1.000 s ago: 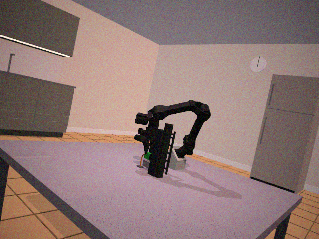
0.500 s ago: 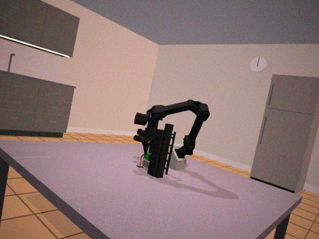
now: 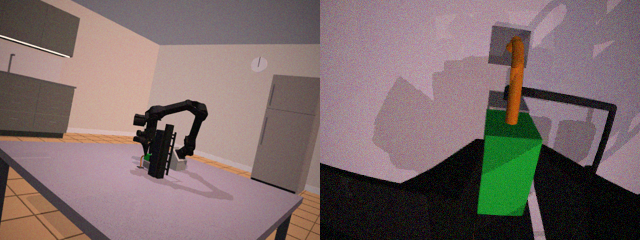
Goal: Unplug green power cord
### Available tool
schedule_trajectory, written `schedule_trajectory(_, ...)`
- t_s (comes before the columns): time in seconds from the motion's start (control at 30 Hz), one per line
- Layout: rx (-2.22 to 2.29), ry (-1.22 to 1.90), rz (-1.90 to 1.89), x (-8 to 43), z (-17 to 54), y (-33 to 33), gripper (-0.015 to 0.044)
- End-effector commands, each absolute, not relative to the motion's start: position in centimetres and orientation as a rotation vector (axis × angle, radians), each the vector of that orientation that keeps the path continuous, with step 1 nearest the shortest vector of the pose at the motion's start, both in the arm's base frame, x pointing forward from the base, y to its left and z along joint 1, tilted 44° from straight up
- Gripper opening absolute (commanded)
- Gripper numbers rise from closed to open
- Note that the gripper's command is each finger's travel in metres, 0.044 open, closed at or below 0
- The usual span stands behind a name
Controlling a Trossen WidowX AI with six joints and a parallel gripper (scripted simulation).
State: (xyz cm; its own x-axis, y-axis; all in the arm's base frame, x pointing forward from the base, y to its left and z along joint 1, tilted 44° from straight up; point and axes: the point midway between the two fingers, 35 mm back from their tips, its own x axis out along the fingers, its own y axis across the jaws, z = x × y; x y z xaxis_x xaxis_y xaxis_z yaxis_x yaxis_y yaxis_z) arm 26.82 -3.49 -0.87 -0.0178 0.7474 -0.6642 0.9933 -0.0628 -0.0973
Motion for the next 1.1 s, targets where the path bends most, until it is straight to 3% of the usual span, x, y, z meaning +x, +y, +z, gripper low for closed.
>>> schedule_trajectory(0.0, 1.816, 1.740, -0.884, 26.5, -2.7, -6.9, 0.0000)
schedule_trajectory(0.27, 1.817, 1.740, -0.885, 26.2, -3.5, -8.0, 0.0000)
schedule_trajectory(0.47, 1.812, 1.761, -0.886, 26.1, -3.1, -6.8, 0.0157)
schedule_trajectory(1.07, 1.821, 1.744, -0.883, 26.1, -2.5, -7.4, 0.0160)
